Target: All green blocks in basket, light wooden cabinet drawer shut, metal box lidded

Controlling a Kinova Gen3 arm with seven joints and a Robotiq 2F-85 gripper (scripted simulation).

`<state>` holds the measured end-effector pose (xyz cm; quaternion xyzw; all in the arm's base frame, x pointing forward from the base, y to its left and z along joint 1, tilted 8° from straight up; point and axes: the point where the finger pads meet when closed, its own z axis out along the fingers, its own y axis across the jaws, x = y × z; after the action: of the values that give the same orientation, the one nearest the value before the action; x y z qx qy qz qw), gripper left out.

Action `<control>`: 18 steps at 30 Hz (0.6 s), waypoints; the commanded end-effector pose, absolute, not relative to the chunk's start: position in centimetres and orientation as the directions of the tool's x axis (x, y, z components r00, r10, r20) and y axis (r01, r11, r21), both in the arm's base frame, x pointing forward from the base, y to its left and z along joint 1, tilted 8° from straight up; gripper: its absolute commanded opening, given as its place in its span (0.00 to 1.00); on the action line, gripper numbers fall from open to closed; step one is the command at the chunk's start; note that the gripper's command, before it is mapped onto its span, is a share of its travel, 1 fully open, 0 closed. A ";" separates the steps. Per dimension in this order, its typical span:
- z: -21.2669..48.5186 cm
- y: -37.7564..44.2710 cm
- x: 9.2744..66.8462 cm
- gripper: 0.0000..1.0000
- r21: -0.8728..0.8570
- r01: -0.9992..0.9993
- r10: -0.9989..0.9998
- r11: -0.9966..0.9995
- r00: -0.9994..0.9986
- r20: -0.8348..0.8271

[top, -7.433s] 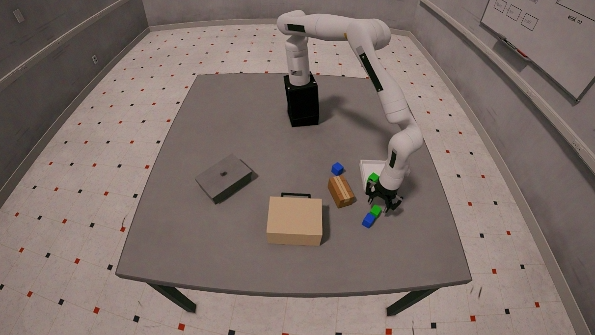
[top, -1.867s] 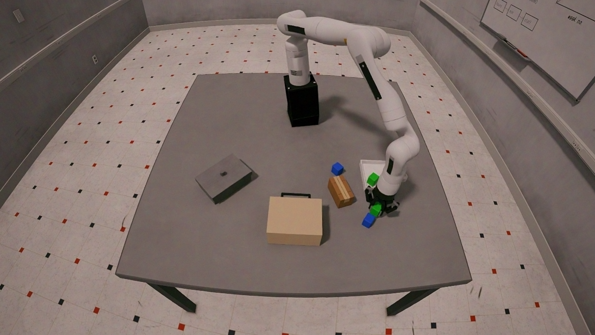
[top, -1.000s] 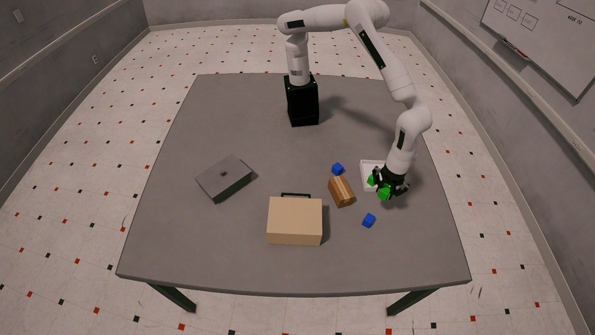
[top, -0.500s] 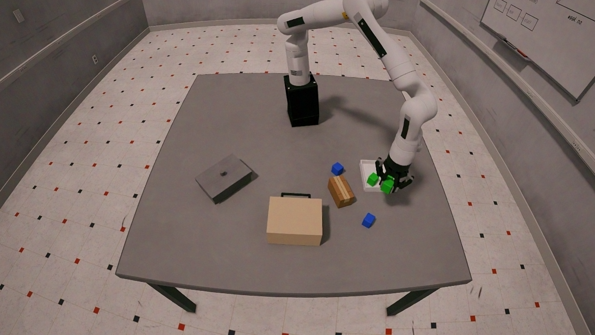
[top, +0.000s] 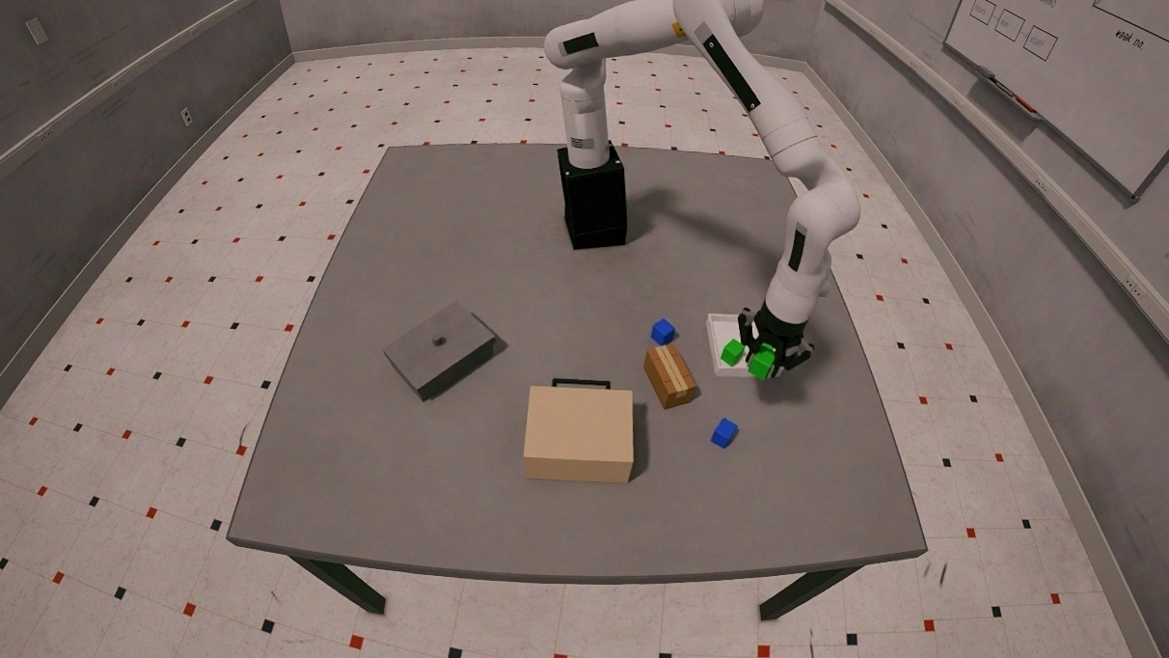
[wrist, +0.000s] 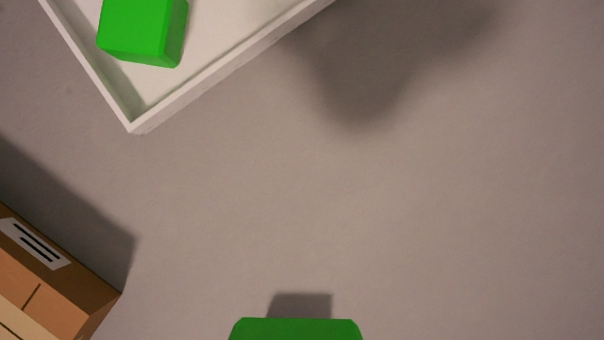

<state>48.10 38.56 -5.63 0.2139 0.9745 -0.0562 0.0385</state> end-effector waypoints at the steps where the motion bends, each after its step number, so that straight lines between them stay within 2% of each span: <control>1: -5.5 38.7 48.0 0.10 -0.091 0.413 0.404 0.906 -0.909 -0.099; 18: -5.6 40.6 44.2 0.10 -0.099 0.160 0.153 0.982 -0.985 -0.076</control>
<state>45.06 40.09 -5.72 0.1084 0.9920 -0.0551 0.0341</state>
